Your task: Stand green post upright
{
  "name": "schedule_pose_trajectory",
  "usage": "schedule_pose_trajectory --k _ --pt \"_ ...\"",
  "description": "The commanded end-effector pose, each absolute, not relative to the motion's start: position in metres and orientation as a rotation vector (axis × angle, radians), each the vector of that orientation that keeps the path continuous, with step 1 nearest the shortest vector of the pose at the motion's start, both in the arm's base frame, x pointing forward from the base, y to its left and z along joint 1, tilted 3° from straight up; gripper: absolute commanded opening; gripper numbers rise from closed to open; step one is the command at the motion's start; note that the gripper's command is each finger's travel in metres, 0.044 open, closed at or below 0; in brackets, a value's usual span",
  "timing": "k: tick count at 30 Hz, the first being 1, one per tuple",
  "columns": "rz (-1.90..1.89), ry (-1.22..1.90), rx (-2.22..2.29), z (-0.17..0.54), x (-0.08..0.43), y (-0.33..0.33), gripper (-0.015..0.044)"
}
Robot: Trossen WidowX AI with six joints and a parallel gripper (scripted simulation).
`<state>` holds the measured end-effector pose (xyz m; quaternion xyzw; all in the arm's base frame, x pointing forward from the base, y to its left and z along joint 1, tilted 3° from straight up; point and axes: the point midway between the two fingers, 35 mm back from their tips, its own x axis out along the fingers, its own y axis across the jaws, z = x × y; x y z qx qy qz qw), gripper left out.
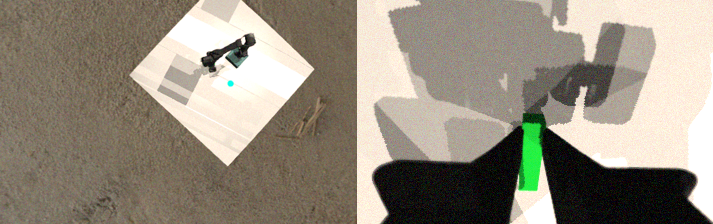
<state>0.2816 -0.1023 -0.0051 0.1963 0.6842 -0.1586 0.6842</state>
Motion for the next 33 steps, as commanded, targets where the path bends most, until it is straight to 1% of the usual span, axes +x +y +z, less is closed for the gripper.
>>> schedule_pose_trajectory --k 1,33 --pt "-0.362 1.532 0.44 0.001 0.283 -0.104 0.0023" --pt "-0.362 1.531 0.44 0.101 0.283 -0.109 0.0023"
